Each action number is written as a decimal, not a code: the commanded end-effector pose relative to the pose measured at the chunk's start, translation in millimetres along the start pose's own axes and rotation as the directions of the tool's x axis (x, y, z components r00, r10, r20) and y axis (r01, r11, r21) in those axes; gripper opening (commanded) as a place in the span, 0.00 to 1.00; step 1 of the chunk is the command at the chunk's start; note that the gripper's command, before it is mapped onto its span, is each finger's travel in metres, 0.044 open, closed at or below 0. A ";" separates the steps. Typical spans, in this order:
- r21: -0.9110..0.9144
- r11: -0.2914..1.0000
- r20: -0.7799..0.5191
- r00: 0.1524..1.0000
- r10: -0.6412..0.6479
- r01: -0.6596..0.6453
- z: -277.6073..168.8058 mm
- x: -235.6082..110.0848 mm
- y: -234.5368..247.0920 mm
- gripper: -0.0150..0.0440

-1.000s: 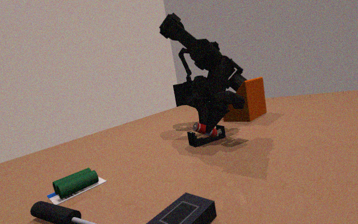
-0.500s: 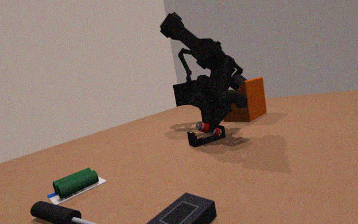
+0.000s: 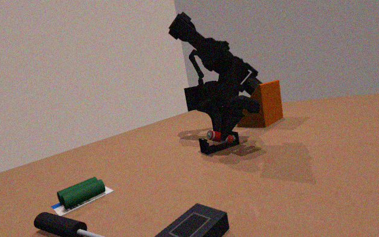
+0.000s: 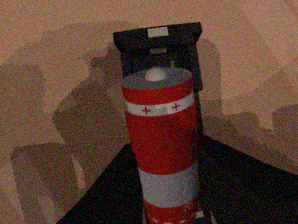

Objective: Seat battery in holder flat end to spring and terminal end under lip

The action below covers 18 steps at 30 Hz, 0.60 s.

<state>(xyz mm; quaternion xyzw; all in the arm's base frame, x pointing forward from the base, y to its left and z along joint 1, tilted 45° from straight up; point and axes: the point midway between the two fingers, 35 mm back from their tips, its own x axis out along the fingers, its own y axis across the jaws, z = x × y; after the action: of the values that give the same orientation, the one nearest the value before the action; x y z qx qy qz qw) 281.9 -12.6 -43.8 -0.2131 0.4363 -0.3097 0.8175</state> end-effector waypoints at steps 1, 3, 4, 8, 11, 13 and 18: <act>-0.005 1.000 -0.038 0.999 0.017 -0.017 -3.7 2.4 3.8 0.39; -0.005 1.000 -0.049 0.999 0.018 -0.018 -3.0 3.2 4.3 0.39; -0.004 1.000 -0.054 0.998 0.018 -0.019 -2.7 3.5 4.5 0.39; -0.003 1.000 -0.079 0.997 0.021 -0.021 -1.4 5.1 4.7 0.39; -0.002 1.000 -0.098 0.995 0.022 -0.022 -0.9 6.0 5.0 0.39; -0.001 1.000 -0.110 0.994 0.022 -0.022 -0.7 6.6 5.1 0.39; 0.002 1.000 -0.144 0.989 0.022 -0.022 -0.3 7.8 5.1 0.39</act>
<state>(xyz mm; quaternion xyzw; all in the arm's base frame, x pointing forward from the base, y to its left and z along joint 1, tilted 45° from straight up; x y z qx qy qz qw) 289.2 -15.0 -45.3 -0.1914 0.4803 -0.3170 0.7951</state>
